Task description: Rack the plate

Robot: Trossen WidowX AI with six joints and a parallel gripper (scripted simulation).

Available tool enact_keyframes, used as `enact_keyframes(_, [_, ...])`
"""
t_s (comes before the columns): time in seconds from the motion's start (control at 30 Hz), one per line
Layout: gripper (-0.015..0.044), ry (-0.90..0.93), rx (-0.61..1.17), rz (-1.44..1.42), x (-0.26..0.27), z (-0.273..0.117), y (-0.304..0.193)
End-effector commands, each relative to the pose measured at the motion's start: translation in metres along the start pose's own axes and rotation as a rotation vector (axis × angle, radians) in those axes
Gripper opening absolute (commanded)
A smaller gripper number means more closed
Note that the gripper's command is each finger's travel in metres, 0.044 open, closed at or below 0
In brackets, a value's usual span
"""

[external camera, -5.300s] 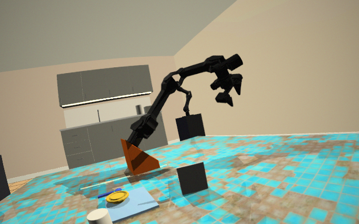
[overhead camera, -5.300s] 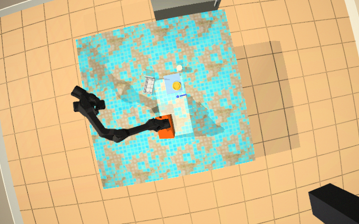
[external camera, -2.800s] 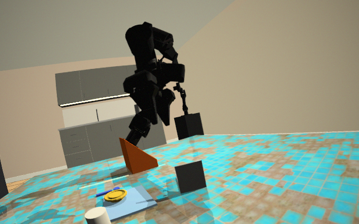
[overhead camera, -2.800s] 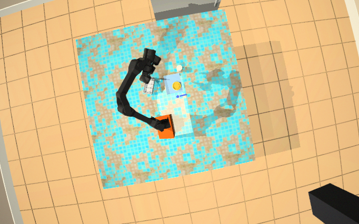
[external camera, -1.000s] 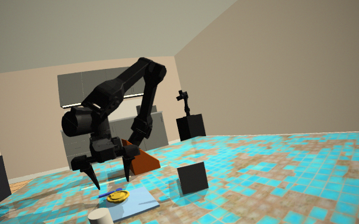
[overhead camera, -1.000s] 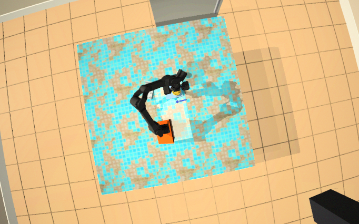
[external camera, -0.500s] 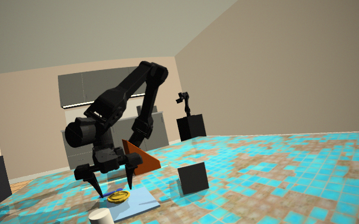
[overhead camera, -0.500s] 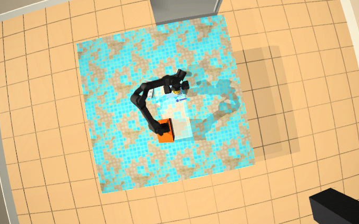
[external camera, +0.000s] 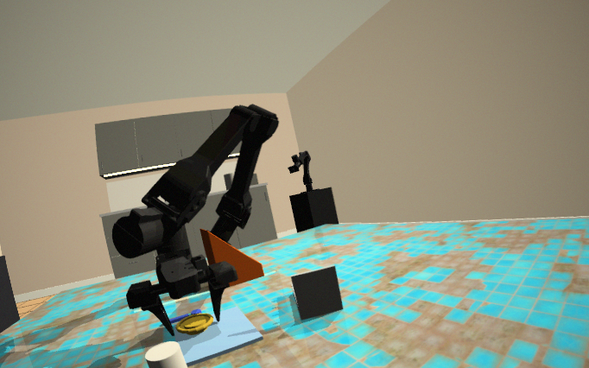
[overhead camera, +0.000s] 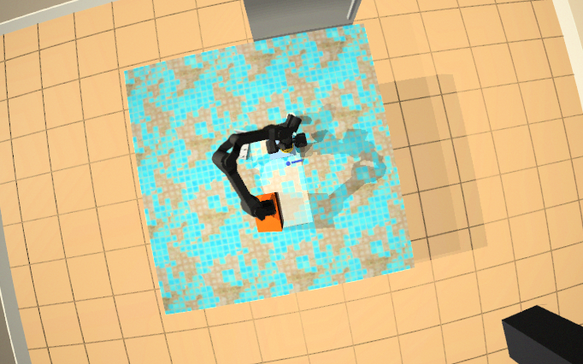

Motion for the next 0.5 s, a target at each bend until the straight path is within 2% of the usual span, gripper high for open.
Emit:
enact_keyframes(0.0, [0.038, 0.003, -0.003, 0.008, 0.0004, 0.0015, -0.0012])
enact_keyframes(0.17, [0.0378, 0.003, -0.003, 0.008, 0.0004, 0.0015, -0.0012])
enact_keyframes(0.47, [0.0318, 0.003, -0.003, 0.008, 0.0004, 0.0015, -0.0012])
Point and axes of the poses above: the point midway between the two fingers, 35 mm back from their tips, its own z axis out along the fingers, its own x axis across the jaws, y = z × x, the point moved 9 cm from there along -z, back along the fingers, and after that the axes turned 9 degrees about -z, right-handed, at the moved point
